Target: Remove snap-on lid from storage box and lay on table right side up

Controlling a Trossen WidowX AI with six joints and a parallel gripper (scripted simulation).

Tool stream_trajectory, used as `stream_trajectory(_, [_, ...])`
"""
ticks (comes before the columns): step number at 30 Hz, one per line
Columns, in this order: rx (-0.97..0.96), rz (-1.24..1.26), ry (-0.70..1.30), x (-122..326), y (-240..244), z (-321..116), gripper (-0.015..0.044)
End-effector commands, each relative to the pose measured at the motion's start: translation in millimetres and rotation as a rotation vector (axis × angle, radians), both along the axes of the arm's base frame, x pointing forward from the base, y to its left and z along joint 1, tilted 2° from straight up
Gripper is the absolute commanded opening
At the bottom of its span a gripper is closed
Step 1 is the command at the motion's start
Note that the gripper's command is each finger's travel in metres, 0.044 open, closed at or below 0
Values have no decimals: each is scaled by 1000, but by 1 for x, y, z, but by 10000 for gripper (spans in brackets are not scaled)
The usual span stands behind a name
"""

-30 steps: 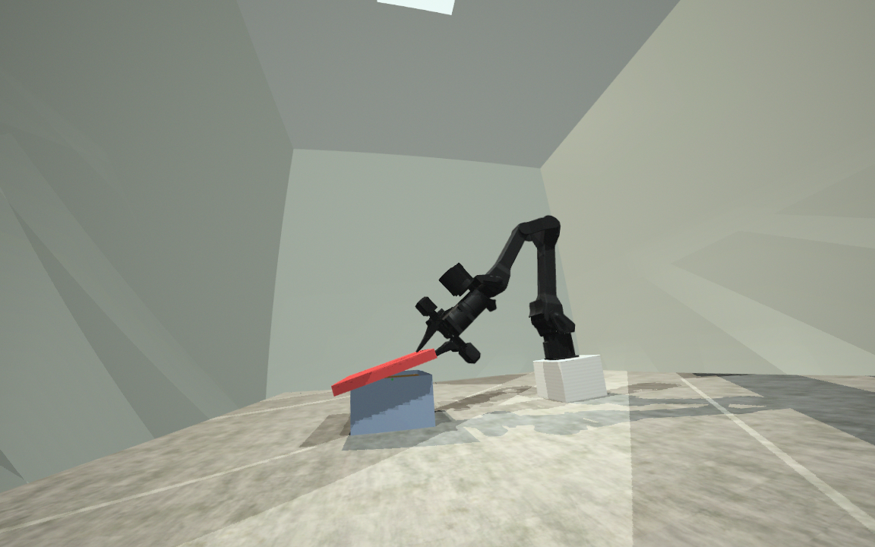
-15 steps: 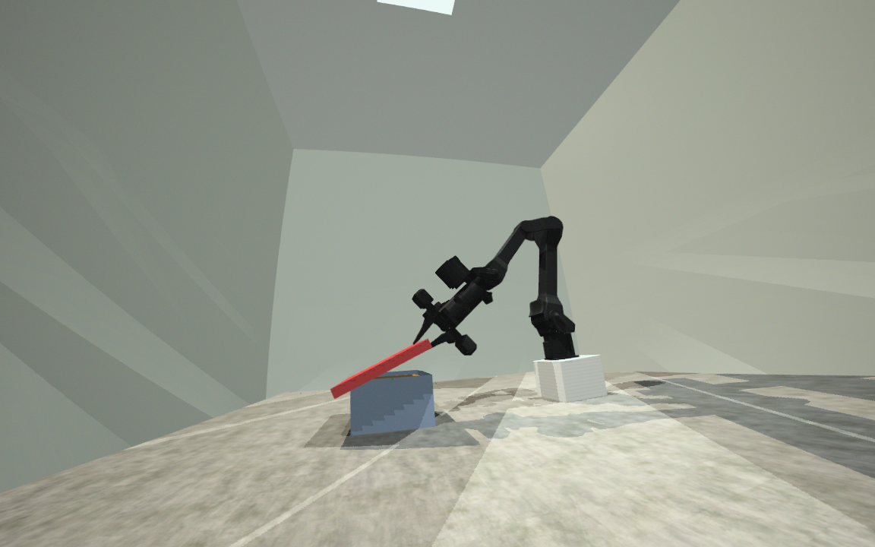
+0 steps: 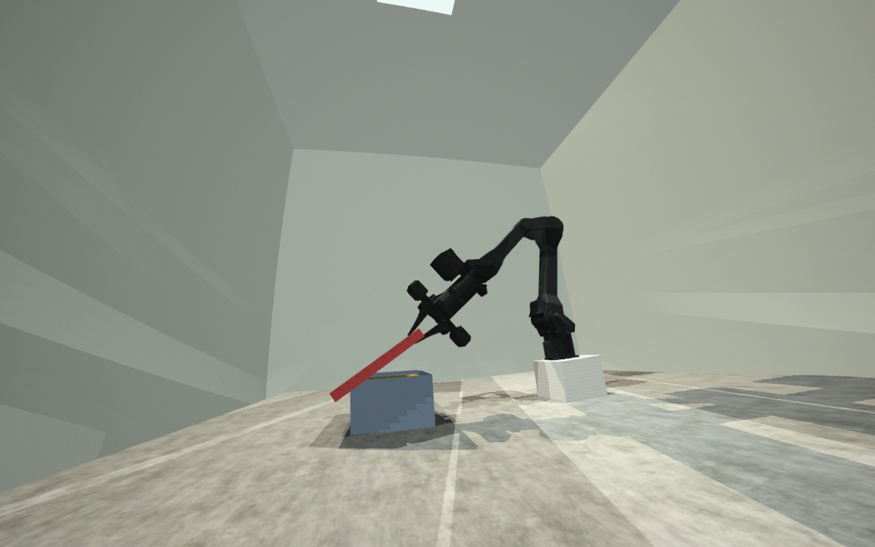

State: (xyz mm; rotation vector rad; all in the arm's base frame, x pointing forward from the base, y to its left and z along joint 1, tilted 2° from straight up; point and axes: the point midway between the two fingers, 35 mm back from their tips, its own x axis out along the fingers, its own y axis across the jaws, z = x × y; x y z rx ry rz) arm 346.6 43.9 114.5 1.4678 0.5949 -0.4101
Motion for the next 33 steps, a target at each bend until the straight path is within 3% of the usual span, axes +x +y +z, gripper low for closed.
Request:
stream_trajectory(1, [0, 4, -4, 5, 1, 8, 0])
stream_trajectory(33, [0, 4, -6, 20, 3, 51, 0])
